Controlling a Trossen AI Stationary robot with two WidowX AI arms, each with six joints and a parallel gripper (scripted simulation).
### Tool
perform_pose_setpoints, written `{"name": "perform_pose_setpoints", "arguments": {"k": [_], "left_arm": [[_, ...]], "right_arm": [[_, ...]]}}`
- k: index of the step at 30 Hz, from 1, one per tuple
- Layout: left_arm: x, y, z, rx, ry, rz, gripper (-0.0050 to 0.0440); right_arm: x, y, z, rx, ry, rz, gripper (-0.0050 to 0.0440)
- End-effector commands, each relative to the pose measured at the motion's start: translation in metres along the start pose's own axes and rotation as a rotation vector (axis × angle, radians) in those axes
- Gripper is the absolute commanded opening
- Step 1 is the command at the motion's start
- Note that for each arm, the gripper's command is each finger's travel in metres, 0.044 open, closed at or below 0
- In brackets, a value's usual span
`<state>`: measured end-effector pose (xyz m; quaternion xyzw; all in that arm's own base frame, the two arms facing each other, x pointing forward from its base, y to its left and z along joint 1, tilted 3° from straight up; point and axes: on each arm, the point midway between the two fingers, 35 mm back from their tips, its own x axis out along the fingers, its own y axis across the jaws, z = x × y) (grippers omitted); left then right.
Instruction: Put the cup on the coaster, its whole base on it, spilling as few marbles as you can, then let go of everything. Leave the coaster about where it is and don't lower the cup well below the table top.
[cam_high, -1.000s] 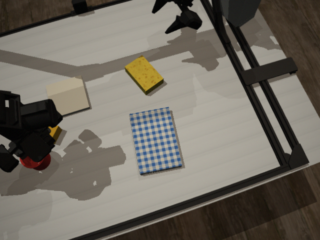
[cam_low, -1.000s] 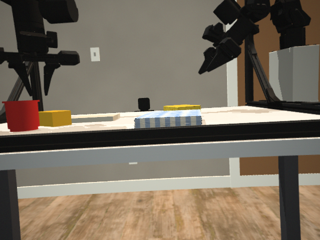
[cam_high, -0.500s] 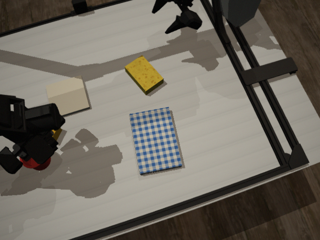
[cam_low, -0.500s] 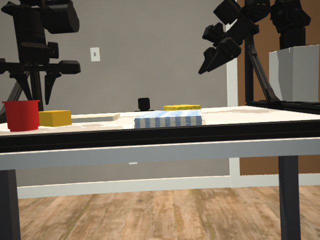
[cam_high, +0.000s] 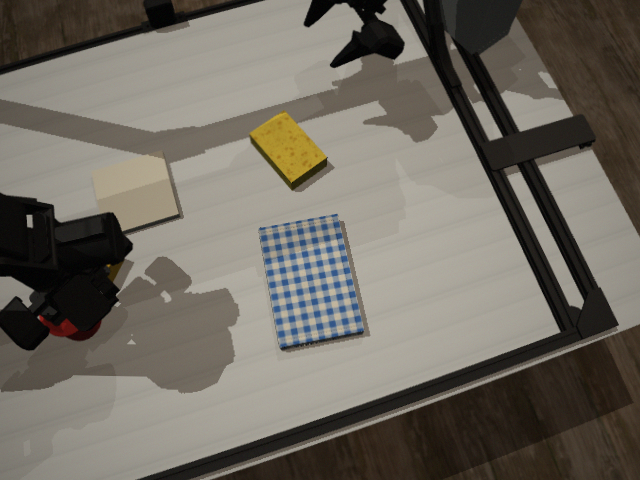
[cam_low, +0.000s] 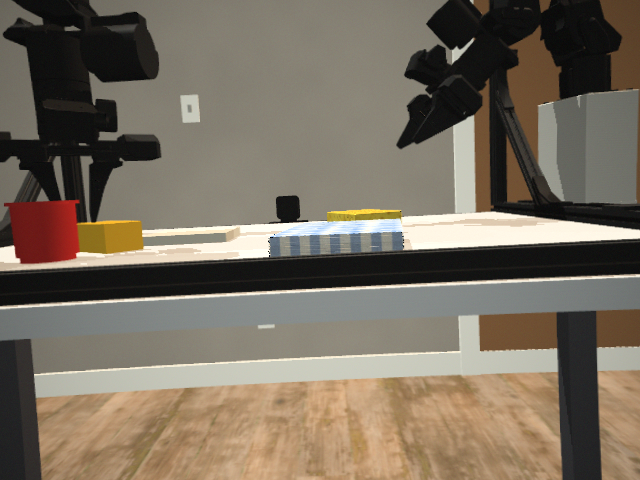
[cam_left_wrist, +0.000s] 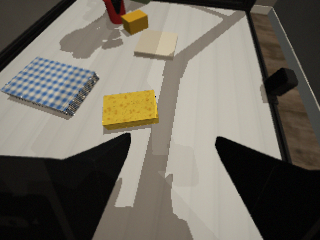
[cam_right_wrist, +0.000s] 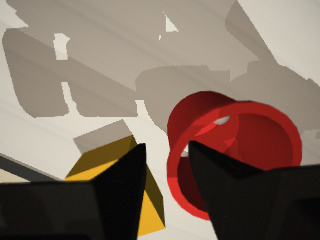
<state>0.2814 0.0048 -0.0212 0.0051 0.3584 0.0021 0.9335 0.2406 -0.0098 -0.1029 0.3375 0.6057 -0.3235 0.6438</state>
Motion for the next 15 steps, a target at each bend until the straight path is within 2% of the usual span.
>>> {"name": "perform_pose_setpoints", "arguments": {"k": [1,15], "left_arm": [[0.0,0.0,0.0,0.0,0.0,0.0,0.04],[0.0,0.0,0.0,0.0,0.0,0.0,0.04]], "right_arm": [[0.0,0.0,0.0,0.0,0.0,0.0,0.0111],[0.0,0.0,0.0,0.0,0.0,0.0,0.0031]]}}
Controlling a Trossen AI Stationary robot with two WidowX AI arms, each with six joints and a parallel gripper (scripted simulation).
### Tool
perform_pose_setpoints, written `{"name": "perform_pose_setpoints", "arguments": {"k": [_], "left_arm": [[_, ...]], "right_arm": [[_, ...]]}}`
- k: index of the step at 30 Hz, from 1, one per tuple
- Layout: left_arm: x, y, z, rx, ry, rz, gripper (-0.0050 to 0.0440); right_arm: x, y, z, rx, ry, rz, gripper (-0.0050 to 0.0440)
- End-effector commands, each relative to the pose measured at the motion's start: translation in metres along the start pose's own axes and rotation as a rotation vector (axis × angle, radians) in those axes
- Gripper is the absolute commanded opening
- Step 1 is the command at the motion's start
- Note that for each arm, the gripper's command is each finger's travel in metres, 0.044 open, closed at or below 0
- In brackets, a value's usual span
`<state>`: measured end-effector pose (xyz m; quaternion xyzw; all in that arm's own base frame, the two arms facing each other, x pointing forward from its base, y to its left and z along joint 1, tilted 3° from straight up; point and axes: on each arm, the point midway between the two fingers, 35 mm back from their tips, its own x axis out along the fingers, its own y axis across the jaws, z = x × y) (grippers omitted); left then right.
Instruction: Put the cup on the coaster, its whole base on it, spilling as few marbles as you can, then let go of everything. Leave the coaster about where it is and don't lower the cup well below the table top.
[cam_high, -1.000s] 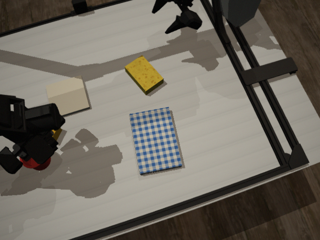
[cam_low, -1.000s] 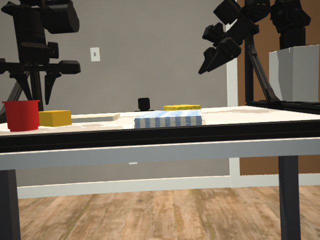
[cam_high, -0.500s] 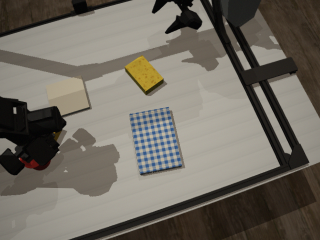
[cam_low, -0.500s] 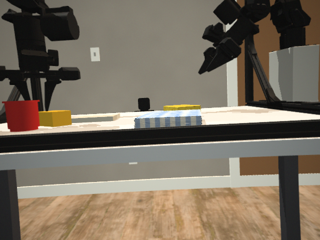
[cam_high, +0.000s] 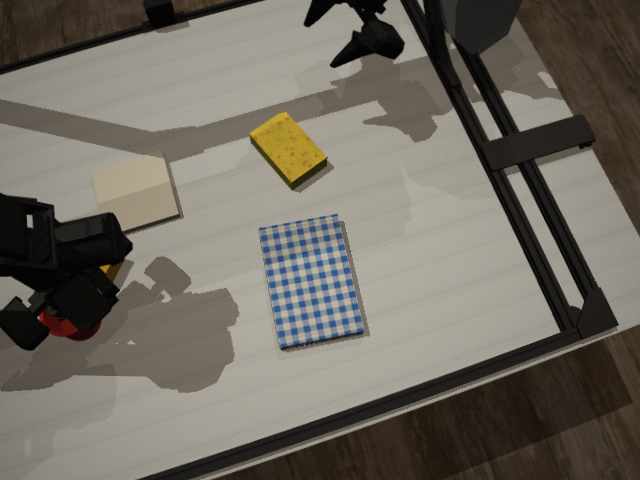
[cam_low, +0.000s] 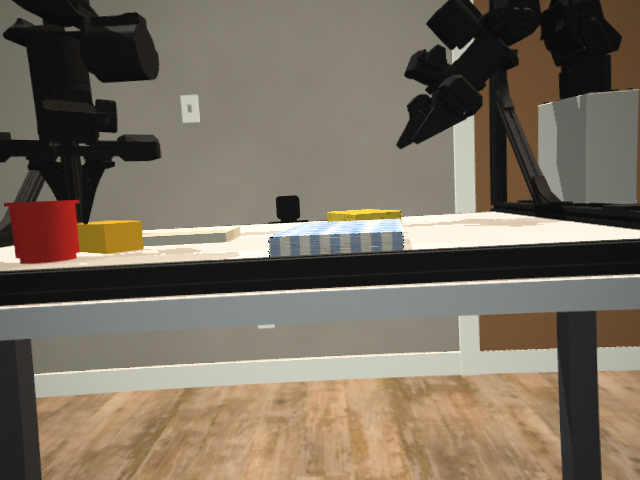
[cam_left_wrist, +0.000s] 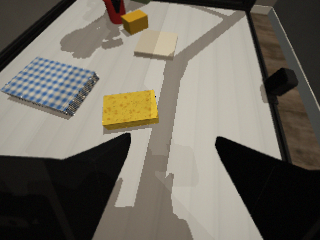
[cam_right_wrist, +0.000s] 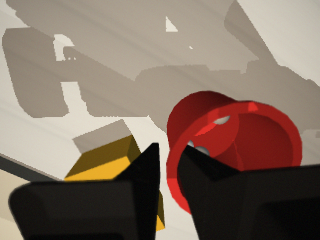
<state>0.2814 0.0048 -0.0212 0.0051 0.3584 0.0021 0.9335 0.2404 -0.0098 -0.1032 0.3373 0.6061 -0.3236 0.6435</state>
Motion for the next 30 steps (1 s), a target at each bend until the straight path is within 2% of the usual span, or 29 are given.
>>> {"name": "perform_pose_setpoints", "arguments": {"k": [1,5,12,15,19,23,27,28,30], "left_arm": [[0.0,0.0,0.0,0.0,0.0,0.0,0.04],[0.0,0.0,0.0,0.0,0.0,0.0,0.04],[0.0,0.0,0.0,0.0,0.0,0.0,0.04],[0.0,0.0,0.0,0.0,0.0,0.0,0.04],[0.0,0.0,0.0,0.0,0.0,0.0,0.04],[0.0,0.0,0.0,0.0,0.0,0.0,0.04],[0.0,0.0,0.0,0.0,0.0,0.0,0.04],[0.0,0.0,0.0,0.0,0.0,0.0,0.04],[0.0,0.0,0.0,0.0,0.0,0.0,0.04]], "right_arm": [[0.0,0.0,0.0,0.0,-0.001,0.001,0.0024],[0.0,0.0,0.0,0.0,-0.001,0.001,0.0],[-0.004,0.001,0.0,0.0,-0.001,0.0,0.0],[-0.019,0.002,0.001,-0.001,-0.001,-0.001,0.0],[-0.051,0.003,0.002,-0.003,-0.001,-0.003,0.0],[-0.081,0.008,0.005,-0.004,-0.024,0.027,0.0],[-0.081,0.005,0.003,-0.004,-0.009,0.006,0.0],[-0.068,0.005,0.003,-0.005,-0.01,0.013,0.0],[-0.068,0.005,0.003,-0.005,-0.01,0.013,0.0]]}}
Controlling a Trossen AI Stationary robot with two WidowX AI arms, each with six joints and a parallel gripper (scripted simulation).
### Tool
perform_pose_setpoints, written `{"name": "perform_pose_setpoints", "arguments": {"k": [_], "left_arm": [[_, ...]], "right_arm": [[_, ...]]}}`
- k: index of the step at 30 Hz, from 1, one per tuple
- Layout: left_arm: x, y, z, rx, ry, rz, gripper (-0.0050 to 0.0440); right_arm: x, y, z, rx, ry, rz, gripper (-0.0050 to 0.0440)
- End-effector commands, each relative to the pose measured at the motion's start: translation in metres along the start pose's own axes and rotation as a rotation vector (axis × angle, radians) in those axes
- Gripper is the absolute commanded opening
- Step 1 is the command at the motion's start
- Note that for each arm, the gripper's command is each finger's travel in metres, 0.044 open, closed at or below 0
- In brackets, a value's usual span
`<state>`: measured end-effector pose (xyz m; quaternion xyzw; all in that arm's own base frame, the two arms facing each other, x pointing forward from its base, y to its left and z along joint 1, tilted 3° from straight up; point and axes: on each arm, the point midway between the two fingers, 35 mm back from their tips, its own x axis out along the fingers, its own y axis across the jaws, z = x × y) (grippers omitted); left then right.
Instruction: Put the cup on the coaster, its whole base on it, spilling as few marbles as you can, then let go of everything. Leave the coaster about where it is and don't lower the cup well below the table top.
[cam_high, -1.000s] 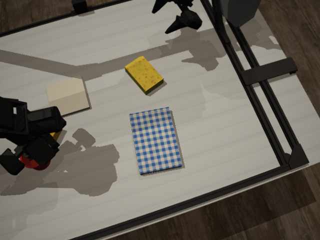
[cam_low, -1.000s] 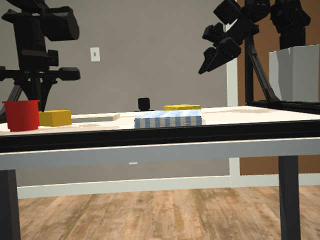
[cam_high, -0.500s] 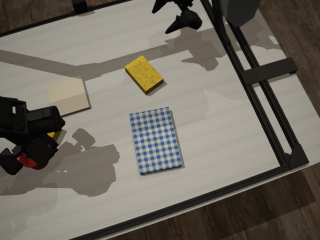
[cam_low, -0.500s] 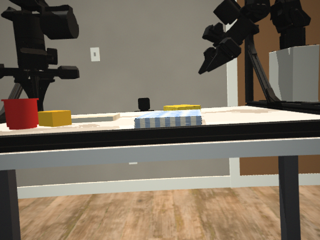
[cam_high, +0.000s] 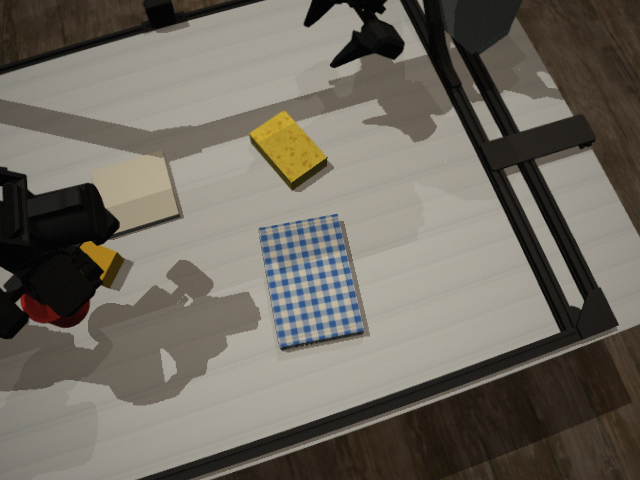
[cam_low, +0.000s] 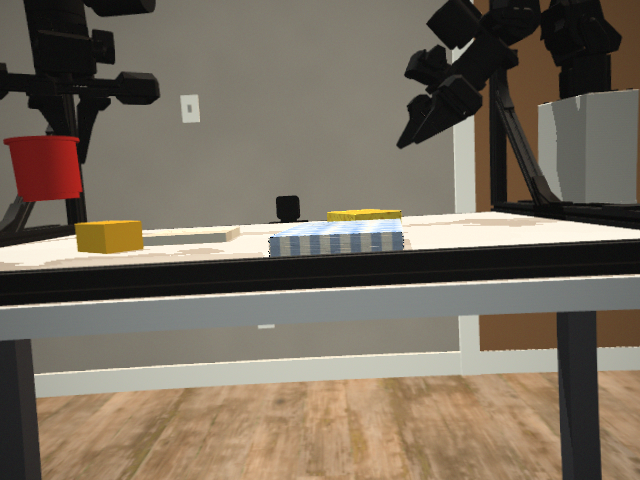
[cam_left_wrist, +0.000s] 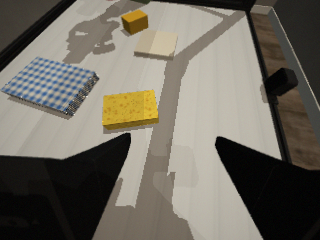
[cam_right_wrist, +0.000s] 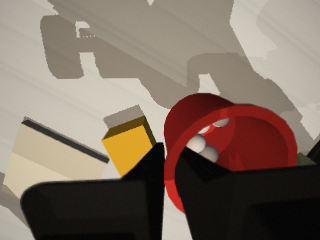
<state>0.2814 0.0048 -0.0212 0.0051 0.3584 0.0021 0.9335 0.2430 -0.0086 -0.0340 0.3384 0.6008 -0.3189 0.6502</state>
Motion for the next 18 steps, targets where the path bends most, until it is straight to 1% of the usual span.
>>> {"name": "perform_pose_setpoints", "arguments": {"k": [1,14,18], "left_arm": [[0.0,0.0,0.0,0.0,0.0,0.0,0.04],[0.0,0.0,0.0,0.0,0.0,0.0,0.04],[0.0,0.0,0.0,0.0,0.0,0.0,0.04]], "right_arm": [[0.0014,-0.0005,-0.0003,0.0,0.001,-0.002,0.0],[0.0014,-0.0005,-0.0003,0.0,0.001,-0.002,0.0],[0.0014,0.0027,-0.0015,0.0,0.003,-0.004,0.0]]}}
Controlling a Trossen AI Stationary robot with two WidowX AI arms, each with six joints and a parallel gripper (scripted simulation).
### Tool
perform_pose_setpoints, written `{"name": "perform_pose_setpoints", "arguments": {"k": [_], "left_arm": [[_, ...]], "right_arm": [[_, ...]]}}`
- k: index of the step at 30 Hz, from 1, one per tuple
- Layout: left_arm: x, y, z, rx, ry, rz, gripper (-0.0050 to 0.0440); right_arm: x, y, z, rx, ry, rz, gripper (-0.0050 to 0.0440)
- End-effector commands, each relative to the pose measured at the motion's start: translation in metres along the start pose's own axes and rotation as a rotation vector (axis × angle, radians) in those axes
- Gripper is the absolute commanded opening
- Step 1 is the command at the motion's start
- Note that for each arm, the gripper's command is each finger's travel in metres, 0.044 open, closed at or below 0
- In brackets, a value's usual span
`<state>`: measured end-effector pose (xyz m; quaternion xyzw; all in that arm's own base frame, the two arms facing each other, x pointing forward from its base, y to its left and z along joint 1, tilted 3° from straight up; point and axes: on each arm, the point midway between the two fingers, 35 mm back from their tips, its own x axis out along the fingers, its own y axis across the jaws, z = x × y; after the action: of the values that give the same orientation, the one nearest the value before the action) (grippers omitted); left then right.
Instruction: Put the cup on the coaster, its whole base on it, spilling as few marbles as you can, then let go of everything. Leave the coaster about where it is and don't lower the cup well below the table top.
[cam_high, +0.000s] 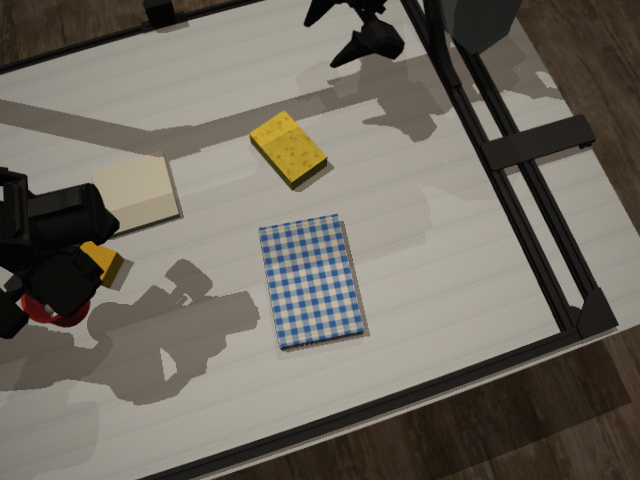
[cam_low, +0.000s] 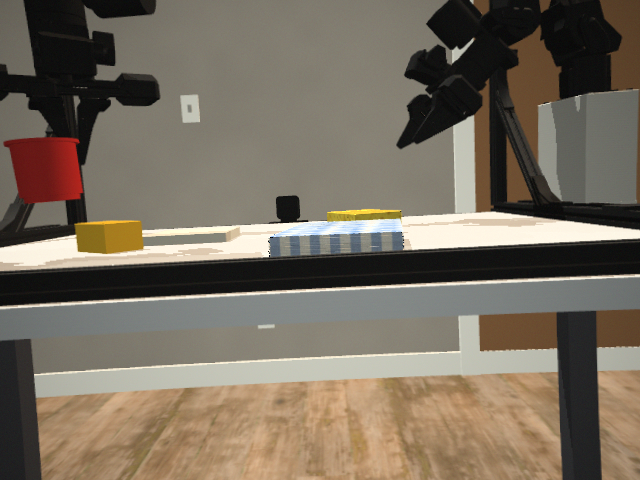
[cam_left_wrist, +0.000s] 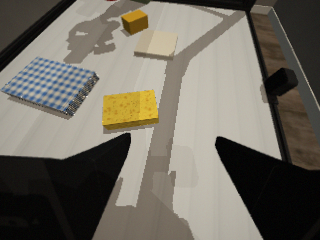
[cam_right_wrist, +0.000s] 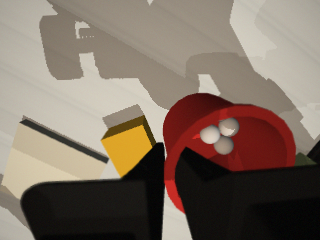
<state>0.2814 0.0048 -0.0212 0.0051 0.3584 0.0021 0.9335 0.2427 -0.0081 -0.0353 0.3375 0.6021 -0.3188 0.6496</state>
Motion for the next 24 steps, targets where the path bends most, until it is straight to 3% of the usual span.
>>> {"name": "perform_pose_setpoints", "arguments": {"k": [1,24], "left_arm": [[0.0,0.0,0.0,0.0,0.0,0.0,0.04],[0.0,0.0,0.0,0.0,0.0,0.0,0.04]], "right_arm": [[0.0,0.004,-0.002,0.002,0.001,-0.003,0.0],[0.001,0.047,-0.022,0.003,0.008,-0.016,0.0]]}}
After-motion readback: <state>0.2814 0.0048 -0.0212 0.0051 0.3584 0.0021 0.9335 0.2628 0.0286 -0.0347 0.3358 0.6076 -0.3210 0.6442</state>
